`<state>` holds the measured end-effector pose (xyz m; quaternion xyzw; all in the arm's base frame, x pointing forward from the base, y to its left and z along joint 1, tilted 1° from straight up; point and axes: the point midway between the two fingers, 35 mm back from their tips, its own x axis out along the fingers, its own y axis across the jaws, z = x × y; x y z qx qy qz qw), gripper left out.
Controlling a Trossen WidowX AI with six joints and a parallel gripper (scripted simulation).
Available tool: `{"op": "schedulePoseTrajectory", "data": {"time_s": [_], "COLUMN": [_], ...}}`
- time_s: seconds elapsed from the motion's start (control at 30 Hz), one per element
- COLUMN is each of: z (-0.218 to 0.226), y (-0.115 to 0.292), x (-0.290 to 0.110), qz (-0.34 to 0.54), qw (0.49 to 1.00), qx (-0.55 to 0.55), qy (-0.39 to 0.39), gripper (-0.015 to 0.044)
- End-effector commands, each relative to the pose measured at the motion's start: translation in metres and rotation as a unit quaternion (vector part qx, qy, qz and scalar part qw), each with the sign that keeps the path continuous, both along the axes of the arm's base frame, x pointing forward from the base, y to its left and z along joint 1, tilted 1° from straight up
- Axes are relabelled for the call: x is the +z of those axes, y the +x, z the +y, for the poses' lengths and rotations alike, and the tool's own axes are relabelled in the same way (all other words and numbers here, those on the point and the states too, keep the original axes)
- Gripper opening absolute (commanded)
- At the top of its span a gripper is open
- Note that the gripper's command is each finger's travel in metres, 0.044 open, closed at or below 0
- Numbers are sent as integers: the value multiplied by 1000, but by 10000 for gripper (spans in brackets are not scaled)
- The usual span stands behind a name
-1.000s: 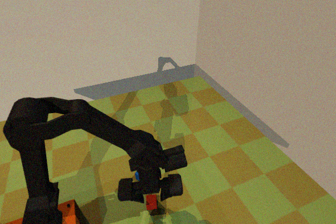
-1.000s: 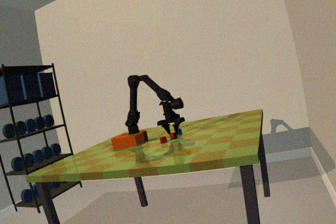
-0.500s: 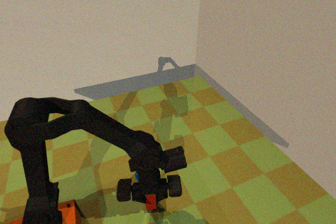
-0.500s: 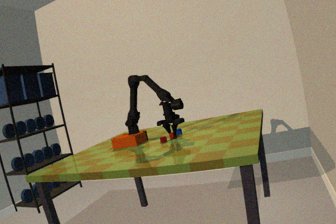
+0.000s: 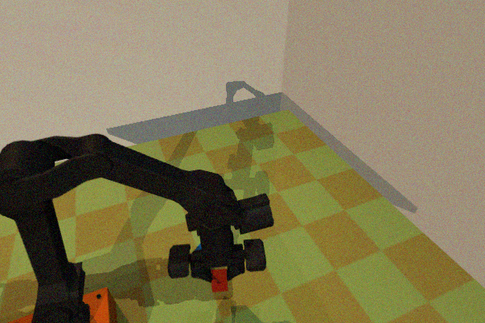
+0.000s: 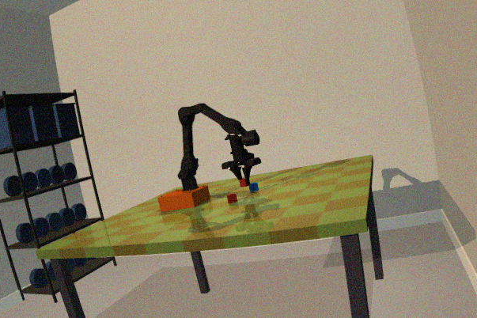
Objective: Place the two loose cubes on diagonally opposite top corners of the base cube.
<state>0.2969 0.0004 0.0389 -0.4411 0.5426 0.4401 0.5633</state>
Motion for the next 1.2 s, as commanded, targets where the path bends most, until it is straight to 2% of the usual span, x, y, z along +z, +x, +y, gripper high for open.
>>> {"op": "schedulePoseTrajectory", "data": {"time_s": [0.0, 0.5, 1.17], "z": [-1, -2, 43], "y": [1, -5, 0], "x": [16, 62, 49], "qz": [-3, -3, -9], "qw": [1000, 1000, 1000], "qx": [-2, -2, 15], "qy": [-2, -2, 7], "gripper": [105, 105, 105]}}
